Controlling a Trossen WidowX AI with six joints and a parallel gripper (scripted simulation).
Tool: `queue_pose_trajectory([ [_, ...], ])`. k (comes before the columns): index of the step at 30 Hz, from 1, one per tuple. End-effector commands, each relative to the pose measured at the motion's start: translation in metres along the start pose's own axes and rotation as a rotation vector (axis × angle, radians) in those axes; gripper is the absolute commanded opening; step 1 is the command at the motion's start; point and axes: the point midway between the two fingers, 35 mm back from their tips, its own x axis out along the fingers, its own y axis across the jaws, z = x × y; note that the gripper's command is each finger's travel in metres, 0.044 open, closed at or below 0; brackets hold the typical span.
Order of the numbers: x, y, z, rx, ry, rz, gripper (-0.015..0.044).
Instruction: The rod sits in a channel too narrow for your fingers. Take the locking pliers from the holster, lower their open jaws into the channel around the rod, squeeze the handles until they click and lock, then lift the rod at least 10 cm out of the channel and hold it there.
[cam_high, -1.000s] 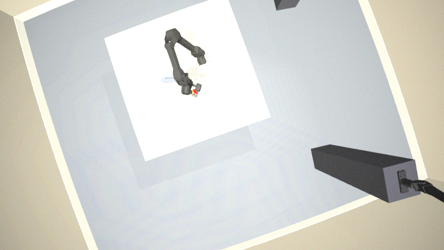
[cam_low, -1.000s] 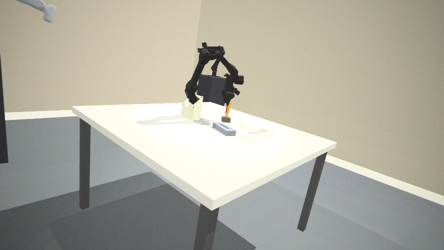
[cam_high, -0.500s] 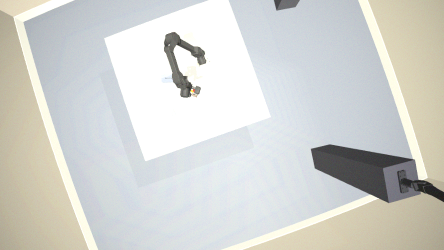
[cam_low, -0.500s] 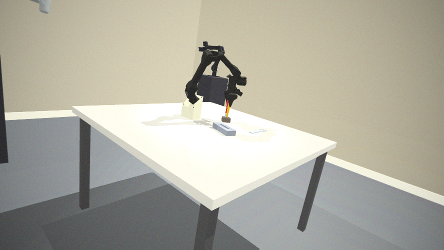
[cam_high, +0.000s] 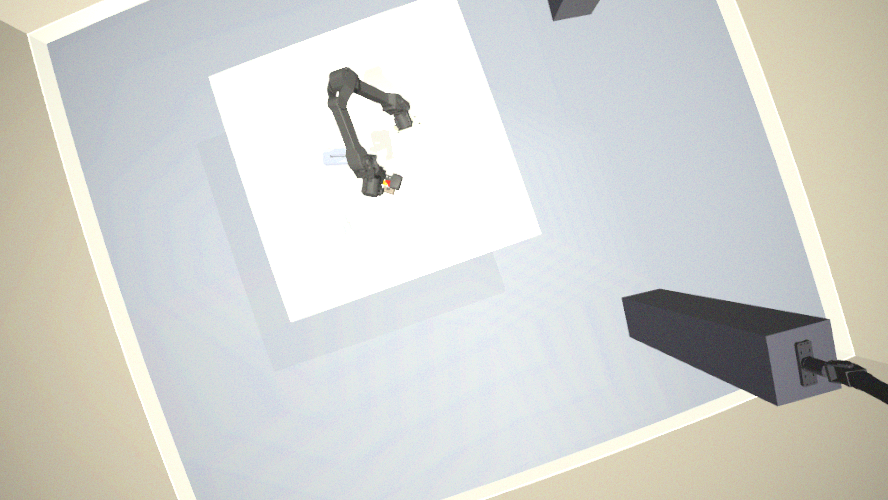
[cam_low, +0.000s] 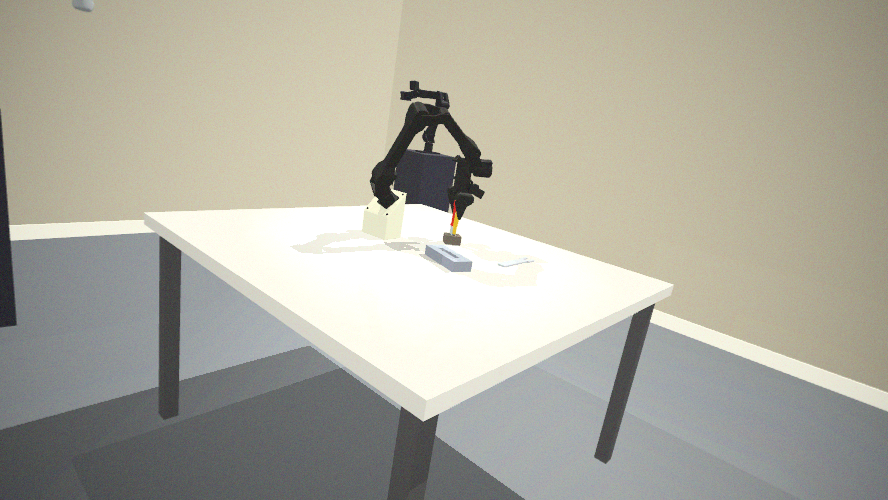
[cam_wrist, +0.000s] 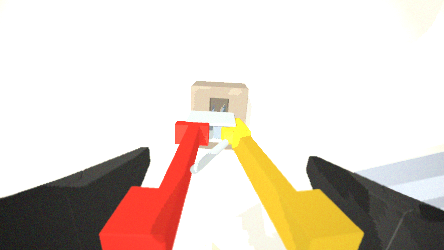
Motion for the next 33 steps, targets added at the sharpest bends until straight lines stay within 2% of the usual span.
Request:
queue_pose_trajectory([
  [1,0.0047,-0.0002,-0.0014,-0.005,0.005,-0.003,0.0440],
  [33,0.0047,-0.0002,-0.0014,-0.005,0.005,-0.003,0.0397],
])
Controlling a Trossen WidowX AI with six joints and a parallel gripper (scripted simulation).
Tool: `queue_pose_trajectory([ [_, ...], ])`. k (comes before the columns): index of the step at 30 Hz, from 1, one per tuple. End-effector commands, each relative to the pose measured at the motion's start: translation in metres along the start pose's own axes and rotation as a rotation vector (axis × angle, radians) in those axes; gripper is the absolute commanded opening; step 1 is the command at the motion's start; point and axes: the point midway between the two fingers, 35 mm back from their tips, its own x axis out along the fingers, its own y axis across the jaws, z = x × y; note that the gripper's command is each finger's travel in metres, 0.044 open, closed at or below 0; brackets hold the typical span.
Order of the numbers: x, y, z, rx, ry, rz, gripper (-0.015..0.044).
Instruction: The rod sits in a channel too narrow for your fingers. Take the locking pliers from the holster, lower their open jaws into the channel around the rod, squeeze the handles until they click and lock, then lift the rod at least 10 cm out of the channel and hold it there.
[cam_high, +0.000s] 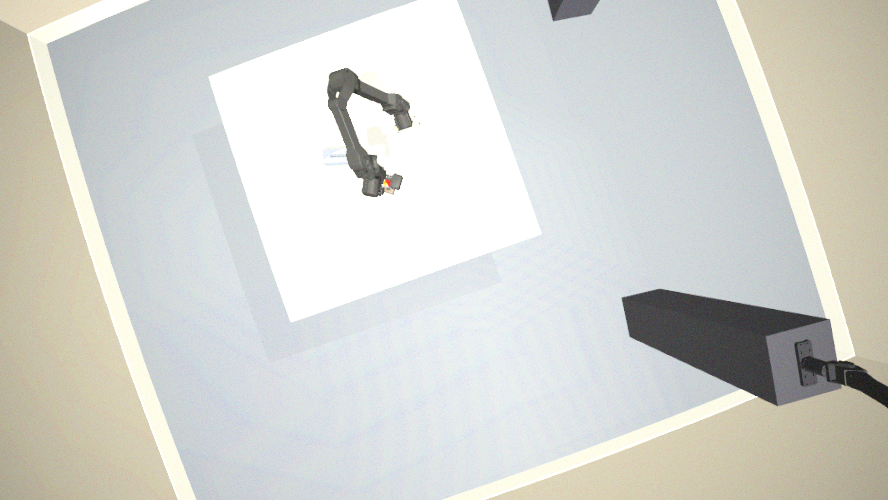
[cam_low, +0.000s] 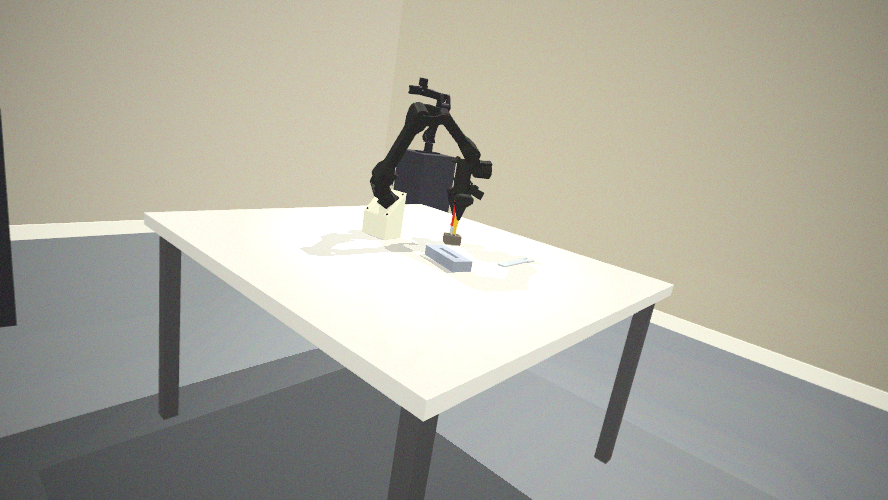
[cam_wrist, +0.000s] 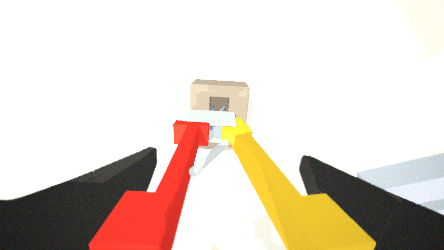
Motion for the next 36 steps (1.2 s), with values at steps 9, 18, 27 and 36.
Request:
queue_pose_trajectory([
  [9,0.0005,-0.0003,0.0001,-0.003,-0.001,-0.003,0.0385],
  [18,0.0005,-0.0003,0.0001,-0.003,-0.001,-0.003,0.0373],
  [27,0.0005,-0.0003,0.0001,-0.003,-0.001,-0.003,0.0361],
  [36,0.0005,-0.0003,0.0001,-0.003,-0.001,-0.003,0.0349],
])
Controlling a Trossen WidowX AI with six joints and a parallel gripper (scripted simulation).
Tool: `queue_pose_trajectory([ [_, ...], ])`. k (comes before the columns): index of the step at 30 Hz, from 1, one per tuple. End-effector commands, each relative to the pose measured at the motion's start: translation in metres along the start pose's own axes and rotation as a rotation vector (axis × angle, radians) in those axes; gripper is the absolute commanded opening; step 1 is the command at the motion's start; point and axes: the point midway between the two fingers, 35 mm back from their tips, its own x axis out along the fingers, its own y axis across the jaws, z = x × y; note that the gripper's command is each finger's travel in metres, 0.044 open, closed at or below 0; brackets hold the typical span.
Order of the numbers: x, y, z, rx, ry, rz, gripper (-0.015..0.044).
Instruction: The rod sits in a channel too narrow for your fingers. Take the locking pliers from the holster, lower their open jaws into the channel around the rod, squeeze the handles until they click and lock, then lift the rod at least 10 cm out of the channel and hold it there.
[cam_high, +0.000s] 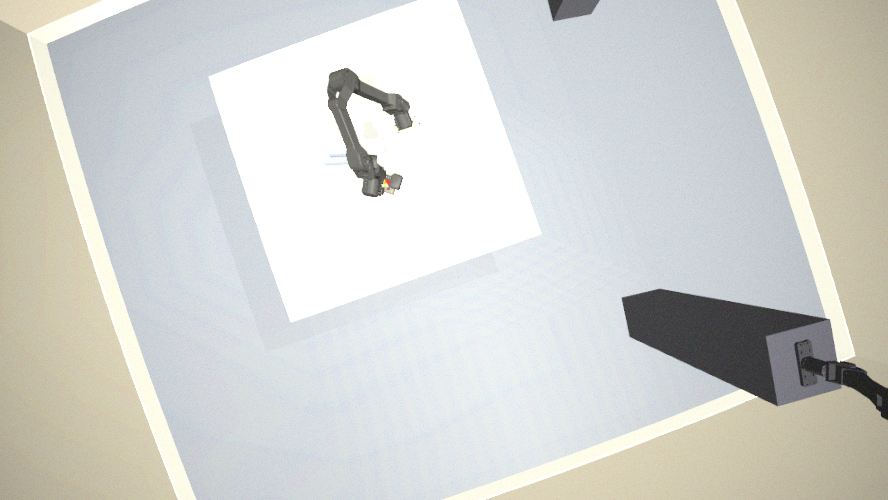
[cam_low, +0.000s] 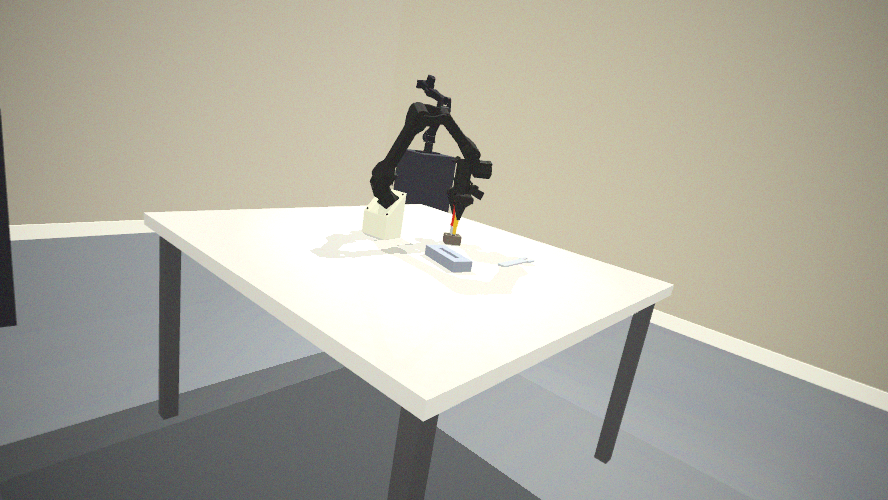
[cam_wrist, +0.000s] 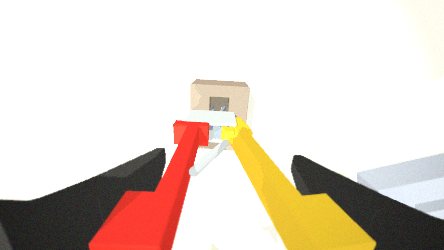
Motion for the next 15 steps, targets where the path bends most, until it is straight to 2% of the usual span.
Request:
queue_pose_trajectory([
  [1,0.0005,-0.0003,0.0001,-0.003,-0.001,-0.003,0.0348],
  [15,0.0005,-0.0003,0.0001,-0.003,-0.001,-0.003,0.0325],
])
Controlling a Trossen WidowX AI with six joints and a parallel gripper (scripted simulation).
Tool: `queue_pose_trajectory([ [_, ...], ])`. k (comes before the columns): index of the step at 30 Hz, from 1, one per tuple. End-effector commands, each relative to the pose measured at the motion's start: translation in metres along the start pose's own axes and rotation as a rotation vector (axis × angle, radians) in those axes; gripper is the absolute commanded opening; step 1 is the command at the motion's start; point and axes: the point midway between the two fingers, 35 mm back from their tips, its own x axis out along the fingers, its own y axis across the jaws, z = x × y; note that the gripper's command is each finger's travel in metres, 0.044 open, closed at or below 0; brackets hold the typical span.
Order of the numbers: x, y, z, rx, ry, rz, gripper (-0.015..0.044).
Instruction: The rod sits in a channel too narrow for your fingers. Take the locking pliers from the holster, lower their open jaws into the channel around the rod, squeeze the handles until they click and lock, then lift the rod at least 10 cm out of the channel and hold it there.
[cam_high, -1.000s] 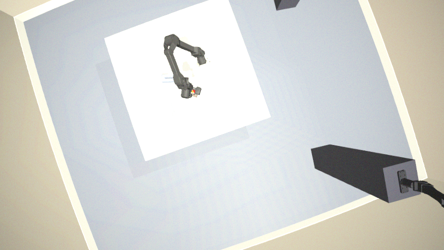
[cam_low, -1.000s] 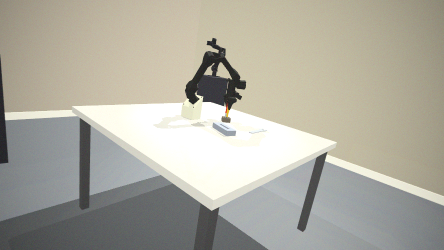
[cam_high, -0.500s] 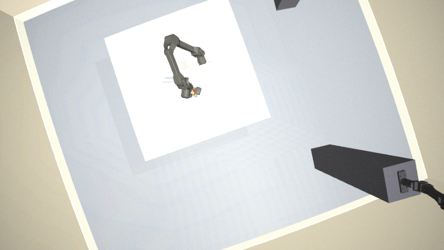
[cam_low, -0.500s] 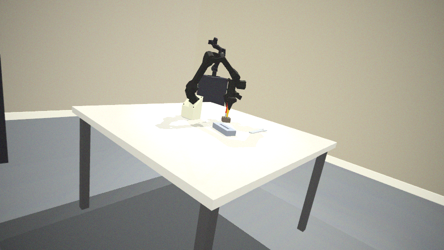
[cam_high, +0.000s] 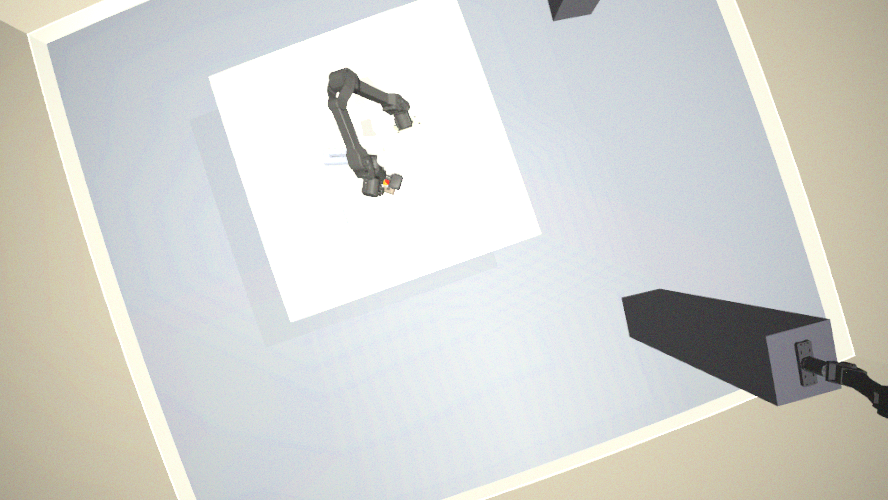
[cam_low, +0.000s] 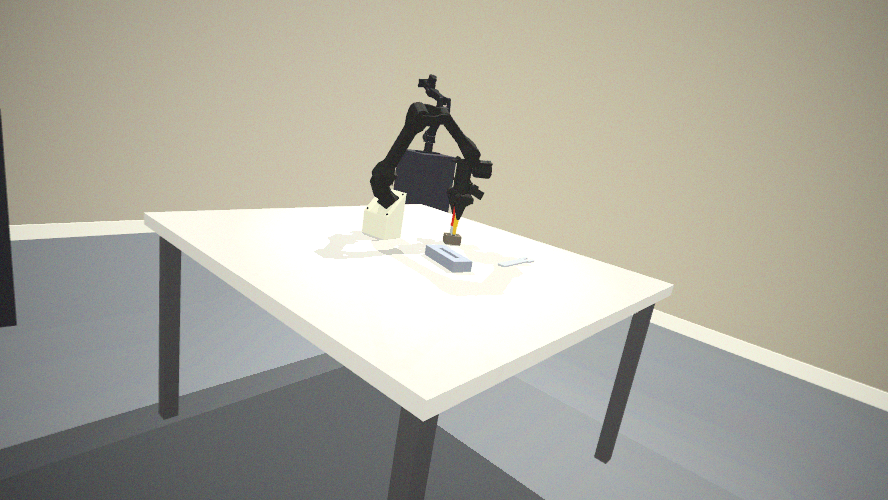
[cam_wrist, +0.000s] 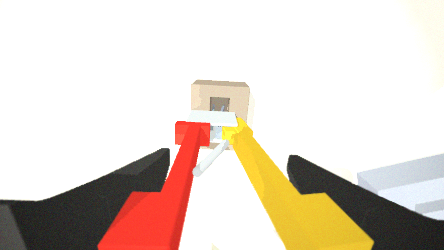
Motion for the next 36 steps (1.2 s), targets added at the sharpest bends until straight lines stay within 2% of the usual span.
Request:
queue_pose_trajectory([
  [1,0.000,-0.001,0.000,-0.002,0.000,-0.003,0.0325],
  [21,-0.039,0.002,0.000,-0.001,-0.002,-0.015,0.0325],
  [36,-0.045,-0.021,0.003,0.111,-0.011,-0.005,0.0325],
])
